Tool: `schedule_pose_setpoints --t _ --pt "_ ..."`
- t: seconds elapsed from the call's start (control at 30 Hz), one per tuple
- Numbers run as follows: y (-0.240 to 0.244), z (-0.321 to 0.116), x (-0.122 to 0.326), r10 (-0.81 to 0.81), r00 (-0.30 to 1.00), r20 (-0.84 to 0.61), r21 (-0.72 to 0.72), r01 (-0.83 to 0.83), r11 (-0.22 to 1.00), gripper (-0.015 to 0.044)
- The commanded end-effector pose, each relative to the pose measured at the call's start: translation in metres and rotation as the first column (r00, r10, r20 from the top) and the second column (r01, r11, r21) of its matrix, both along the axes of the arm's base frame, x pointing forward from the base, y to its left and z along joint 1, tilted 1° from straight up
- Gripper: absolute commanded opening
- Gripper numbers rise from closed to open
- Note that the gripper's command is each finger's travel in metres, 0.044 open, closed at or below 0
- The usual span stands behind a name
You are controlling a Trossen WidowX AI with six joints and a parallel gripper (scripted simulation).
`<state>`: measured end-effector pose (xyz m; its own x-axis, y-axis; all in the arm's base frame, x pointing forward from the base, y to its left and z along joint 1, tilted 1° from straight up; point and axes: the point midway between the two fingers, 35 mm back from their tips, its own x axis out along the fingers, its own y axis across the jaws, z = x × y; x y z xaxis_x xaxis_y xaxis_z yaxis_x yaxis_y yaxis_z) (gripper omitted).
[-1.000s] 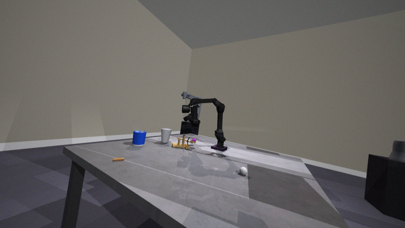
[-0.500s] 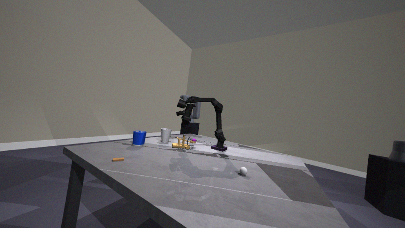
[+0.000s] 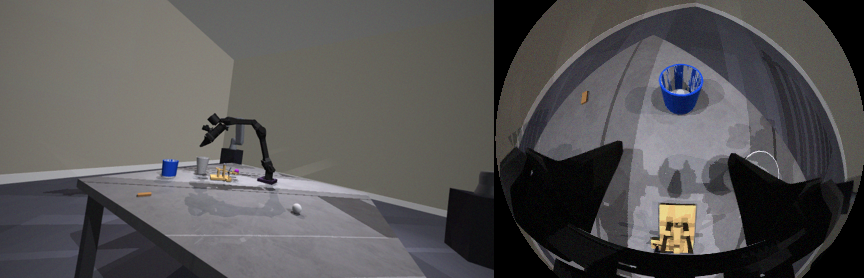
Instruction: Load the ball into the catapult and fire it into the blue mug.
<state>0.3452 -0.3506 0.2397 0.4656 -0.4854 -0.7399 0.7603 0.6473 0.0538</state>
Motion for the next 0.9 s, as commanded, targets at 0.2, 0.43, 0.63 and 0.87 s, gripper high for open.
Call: schedule_pose_setpoints --t 0.2,0.43,0.63,0.87 --pt "-0.041 0.043 0.043 -0.001 0.978 0.208 -0.173 0.037 0.984 0.0440" --pt "-0.041 0.043 0.043 -0.001 0.978 0.208 -0.173 0.037 0.984 0.0440" --pt "-0.041 0.043 0.043 -0.001 0.978 0.208 -0.173 0.037 0.984 0.0440" --pt "-0.041 0.043 0.043 -0.001 0.978 0.208 -0.173 0.037 0.984 0.0440"
